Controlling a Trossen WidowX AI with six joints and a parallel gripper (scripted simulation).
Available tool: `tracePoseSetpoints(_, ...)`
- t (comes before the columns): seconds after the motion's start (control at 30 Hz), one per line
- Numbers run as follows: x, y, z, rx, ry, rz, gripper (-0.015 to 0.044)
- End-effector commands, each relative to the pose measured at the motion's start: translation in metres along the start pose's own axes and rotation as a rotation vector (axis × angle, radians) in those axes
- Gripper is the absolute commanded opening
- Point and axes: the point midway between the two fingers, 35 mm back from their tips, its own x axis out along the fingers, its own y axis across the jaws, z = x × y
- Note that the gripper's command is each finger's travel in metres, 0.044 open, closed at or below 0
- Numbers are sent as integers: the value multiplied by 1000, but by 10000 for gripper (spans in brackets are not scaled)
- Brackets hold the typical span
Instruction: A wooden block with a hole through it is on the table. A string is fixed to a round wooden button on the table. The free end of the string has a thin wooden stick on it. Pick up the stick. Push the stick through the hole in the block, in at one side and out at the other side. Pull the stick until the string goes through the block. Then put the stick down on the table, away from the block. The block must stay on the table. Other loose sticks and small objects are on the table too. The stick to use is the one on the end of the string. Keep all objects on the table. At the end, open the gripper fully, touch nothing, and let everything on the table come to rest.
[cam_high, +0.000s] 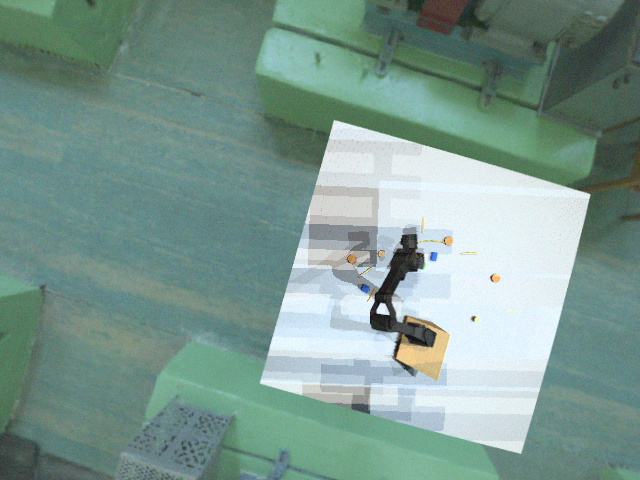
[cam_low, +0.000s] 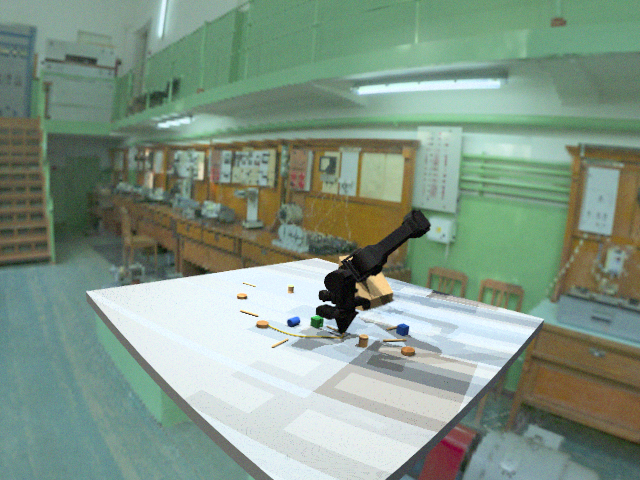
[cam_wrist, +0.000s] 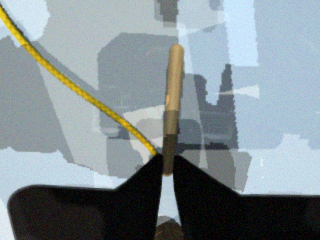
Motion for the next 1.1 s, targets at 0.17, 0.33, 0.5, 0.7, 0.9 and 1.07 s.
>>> tracePoseSetpoints(0.17, 1, -1, 13, 1, -1, -5, 0)
tracePoseSetpoints(0.33, 1, -1, 20, 1, 0, -5, 0)
tracePoseSetpoints(0.5, 1, -2, 26, 1, -1, -5, 0)
tracePoseSetpoints(0.7, 2, -3, 32, 1, -2, -5, 0)
tracePoseSetpoints(0.9, 2, -3, 33, 1, -3, -5, 0)
tracePoseSetpoints(1.07, 2, -3, 39, 1, -2, -5, 0)
